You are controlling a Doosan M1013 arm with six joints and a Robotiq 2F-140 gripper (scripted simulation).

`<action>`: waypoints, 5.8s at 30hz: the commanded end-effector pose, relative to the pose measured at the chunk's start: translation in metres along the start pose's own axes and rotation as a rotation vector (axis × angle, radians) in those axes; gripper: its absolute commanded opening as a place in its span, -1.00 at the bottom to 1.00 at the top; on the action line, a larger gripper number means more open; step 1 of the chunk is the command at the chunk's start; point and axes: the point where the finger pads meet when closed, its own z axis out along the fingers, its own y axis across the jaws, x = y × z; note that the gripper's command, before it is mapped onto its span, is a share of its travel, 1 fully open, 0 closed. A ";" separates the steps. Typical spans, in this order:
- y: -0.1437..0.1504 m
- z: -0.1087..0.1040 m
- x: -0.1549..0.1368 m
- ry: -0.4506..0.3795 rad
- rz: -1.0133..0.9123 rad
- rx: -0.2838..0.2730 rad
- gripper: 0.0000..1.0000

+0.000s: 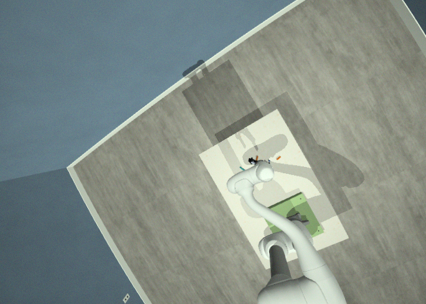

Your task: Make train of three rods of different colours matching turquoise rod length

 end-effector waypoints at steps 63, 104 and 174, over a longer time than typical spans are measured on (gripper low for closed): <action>0.000 0.028 0.000 0.000 0.001 0.000 -0.71; 0.000 0.052 0.000 0.000 0.001 0.000 -0.71; 0.000 0.069 0.000 0.000 0.001 0.000 -0.71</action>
